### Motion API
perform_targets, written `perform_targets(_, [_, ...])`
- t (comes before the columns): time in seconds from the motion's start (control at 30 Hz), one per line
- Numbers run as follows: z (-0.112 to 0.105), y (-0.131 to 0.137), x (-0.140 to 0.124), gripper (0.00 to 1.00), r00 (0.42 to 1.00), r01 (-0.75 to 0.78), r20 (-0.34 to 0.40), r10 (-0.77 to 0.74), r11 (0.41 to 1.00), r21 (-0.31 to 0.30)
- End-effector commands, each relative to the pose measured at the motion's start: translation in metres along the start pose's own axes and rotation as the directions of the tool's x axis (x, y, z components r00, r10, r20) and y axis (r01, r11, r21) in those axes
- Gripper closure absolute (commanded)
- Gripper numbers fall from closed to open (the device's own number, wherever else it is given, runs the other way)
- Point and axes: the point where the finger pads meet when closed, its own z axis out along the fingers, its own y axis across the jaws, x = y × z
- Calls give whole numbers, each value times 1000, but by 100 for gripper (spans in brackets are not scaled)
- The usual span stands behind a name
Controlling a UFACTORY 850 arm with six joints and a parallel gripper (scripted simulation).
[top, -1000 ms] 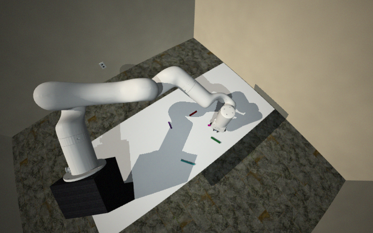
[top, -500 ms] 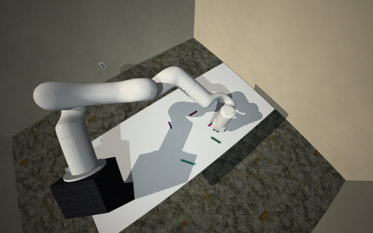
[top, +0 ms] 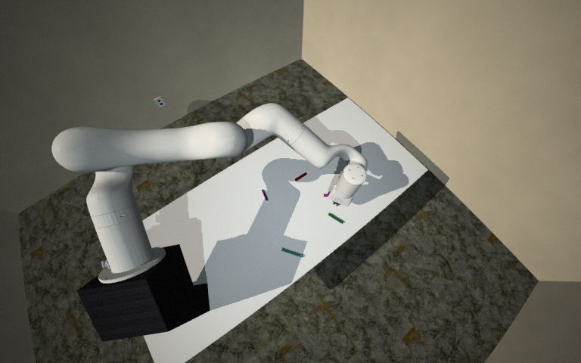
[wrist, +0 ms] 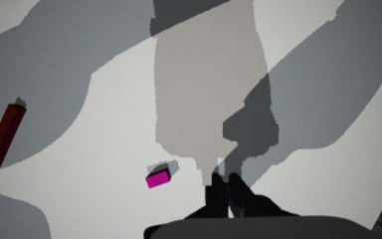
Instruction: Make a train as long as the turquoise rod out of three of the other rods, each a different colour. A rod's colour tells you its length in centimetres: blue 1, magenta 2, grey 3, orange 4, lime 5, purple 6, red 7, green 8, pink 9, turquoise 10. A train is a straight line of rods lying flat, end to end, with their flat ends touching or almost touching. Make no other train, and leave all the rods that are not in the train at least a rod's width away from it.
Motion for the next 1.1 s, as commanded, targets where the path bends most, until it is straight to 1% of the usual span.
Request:
perform_targets(0.0, [-1,1,1,96,1000,1,-1,-1,1000,-1])
perform_targets(0.87, [-1,1,1,96,1000,1,-1,-1,1000,-1])
perform_targets(0.97, [-5,1,1,96,1000,0,-1,-1,1000,-1])
perform_targets(1.07, [-15,0,1,96,1000,0,-1,0,1000,-1])
